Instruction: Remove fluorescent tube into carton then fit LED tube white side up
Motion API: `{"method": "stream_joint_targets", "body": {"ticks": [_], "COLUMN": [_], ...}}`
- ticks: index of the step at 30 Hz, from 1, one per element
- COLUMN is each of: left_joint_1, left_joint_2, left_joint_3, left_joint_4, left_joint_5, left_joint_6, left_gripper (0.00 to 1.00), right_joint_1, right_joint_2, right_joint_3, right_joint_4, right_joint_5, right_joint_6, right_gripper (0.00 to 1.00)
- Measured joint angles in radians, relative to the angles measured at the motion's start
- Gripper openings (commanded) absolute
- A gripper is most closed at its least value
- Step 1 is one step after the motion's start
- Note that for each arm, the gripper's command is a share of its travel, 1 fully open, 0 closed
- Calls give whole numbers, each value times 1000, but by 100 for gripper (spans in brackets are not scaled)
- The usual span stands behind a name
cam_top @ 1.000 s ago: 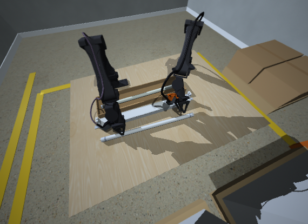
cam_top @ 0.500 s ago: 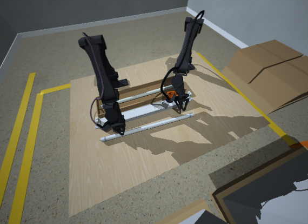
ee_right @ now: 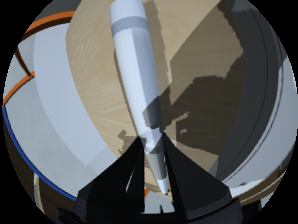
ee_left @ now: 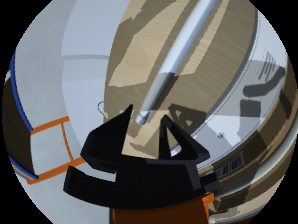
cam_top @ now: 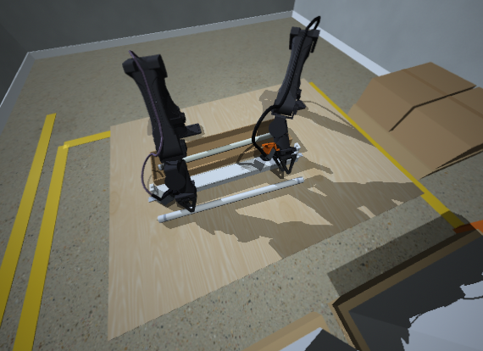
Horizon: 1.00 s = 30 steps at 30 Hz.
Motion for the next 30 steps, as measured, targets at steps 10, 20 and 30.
{"method": "stream_joint_targets", "body": {"ticks": [10, 20, 30], "left_joint_1": [0, 0, 6], "left_joint_2": [0, 0, 18], "left_joint_3": [0, 0, 65], "left_joint_4": [0, 0, -69], "left_joint_5": [0, 0, 24], "left_joint_6": [0, 0, 0], "left_gripper": [49, 49, 49], "right_joint_1": [0, 0, 0], "right_joint_2": [0, 0, 0], "right_joint_3": [0, 0, 0], "right_joint_4": [0, 0, 0], "right_joint_5": [0, 0, 0], "right_joint_6": [0, 0, 0], "right_gripper": [11, 11, 11]}}
